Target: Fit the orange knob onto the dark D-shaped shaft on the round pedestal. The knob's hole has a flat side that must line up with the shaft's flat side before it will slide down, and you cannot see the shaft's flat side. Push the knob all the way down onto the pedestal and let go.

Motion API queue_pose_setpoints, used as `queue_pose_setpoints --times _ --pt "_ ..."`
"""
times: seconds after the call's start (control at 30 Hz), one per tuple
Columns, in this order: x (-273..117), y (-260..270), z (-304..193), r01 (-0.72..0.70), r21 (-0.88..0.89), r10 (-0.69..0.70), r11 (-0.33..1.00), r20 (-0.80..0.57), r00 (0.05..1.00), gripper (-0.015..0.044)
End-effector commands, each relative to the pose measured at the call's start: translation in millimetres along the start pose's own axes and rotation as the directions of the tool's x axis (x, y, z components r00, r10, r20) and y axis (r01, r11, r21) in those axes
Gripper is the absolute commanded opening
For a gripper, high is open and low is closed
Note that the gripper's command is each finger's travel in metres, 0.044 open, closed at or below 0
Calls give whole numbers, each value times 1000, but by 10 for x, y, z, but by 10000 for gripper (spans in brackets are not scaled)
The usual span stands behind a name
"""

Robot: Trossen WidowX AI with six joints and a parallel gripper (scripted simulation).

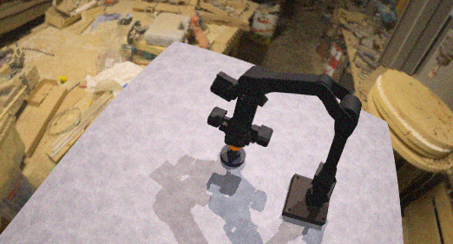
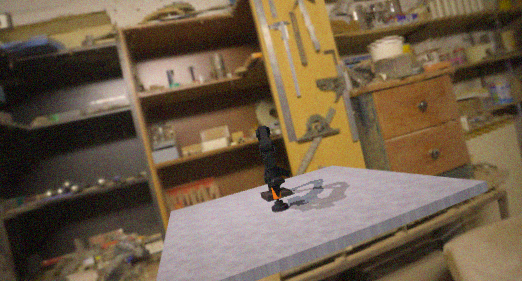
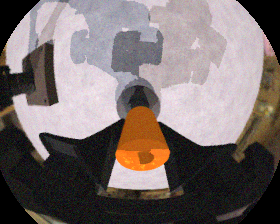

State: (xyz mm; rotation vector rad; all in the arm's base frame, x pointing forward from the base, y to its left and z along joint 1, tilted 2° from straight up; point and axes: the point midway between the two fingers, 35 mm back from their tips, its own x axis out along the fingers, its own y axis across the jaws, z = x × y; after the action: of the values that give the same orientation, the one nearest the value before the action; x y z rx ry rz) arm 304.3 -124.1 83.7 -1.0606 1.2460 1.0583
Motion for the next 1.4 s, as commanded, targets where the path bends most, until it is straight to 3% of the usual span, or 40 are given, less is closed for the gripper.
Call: queue_pose_setpoints --times 0.0,0.83,1.07,1.37 --pt "12 -16 3 5 -4 -5 1000 2 1000 0" --pt "-28 75 13 4 -4 -4 1000 2 1000 0" --pt "-15 70 13 4 -202 -4 979 2 1000 0" --pt "1 47 10 4 -212 -4 977 2 1000 0"
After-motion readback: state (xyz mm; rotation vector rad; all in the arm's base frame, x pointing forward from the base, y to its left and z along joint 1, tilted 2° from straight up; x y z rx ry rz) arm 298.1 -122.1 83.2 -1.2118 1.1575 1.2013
